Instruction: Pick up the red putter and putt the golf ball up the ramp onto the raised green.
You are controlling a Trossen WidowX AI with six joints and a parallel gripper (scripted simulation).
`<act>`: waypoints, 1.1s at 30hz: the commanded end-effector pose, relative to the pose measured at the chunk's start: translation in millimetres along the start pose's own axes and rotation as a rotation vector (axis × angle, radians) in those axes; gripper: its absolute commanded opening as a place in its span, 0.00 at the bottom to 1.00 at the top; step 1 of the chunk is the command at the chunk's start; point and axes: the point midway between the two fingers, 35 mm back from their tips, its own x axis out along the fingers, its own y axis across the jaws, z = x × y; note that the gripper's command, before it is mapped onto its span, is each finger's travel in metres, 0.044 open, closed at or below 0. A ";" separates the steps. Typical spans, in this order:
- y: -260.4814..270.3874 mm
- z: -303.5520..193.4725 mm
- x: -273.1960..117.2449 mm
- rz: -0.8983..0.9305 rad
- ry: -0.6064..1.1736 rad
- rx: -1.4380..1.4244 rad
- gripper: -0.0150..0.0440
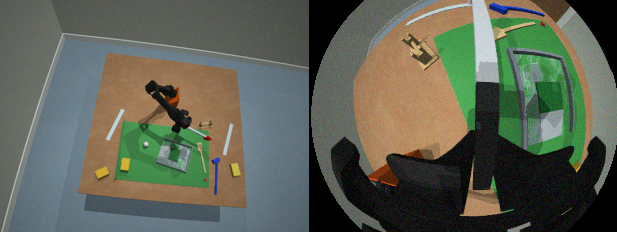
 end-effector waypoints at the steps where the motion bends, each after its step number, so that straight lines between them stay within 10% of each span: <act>1: -14.2 -21.7 -10.9 -0.025 0.002 0.144 0.25; 33: -41.2 -212.2 -64.3 -0.213 0.103 1.214 0.25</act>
